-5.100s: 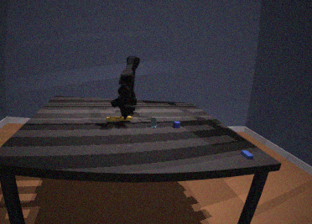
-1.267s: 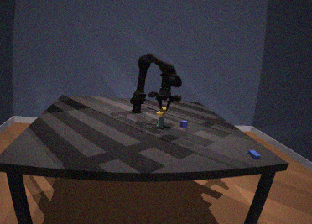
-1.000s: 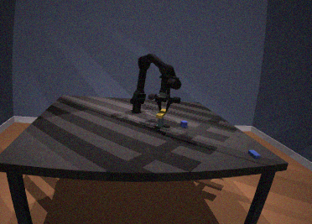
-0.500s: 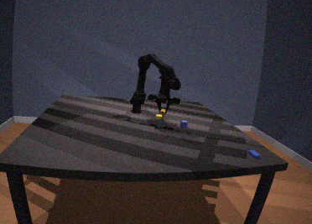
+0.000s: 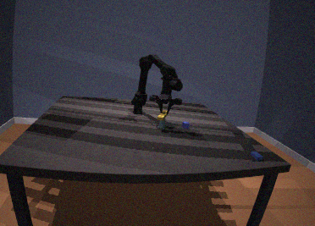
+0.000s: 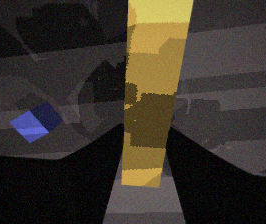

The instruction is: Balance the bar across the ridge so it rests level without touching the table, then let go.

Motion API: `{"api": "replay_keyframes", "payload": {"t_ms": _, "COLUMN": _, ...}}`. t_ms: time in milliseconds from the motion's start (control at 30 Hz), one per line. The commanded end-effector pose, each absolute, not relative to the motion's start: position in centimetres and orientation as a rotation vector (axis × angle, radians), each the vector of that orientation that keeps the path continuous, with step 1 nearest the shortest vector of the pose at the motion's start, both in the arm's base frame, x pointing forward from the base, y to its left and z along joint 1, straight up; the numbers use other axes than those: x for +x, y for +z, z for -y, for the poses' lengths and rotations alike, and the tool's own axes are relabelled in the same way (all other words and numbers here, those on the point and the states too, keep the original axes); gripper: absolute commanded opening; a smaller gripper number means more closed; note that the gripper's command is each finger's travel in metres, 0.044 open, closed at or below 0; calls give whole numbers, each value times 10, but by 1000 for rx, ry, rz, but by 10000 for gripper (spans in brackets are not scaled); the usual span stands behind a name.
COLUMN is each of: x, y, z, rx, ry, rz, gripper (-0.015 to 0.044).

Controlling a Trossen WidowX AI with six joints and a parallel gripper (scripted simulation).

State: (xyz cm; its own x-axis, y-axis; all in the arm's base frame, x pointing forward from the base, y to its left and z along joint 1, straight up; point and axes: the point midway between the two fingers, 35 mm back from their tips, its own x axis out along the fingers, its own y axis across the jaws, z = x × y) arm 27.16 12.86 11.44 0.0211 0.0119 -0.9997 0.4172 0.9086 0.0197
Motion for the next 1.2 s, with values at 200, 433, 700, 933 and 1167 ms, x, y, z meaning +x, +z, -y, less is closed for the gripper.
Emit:
{"api": "replay_keyframes", "payload": {"t_ms": 200, "x": 272, "y": 113, "z": -128, "rx": 344, "ry": -321, "rz": -1526, "gripper": 0}}
{"api": "replay_keyframes", "payload": {"t_ms": 433, "x": 272, "y": 112, "z": -128, "rx": 344, "ry": -321, "rz": -1526, "gripper": 0}}
{"api": "replay_keyframes", "payload": {"t_ms": 700, "x": 272, "y": 112, "z": -128, "rx": 344, "ry": -321, "rz": -1526, "gripper": 0}}
{"api": "replay_keyframes", "payload": {"t_ms": 933, "x": 272, "y": 111, "z": -128, "rx": 344, "ry": -321, "rz": -1526, "gripper": 0}}
{"api": "replay_keyframes", "payload": {"t_ms": 1167, "x": 272, "y": 111, "z": -128, "rx": 344, "ry": -321, "rz": -1526, "gripper": 0}}
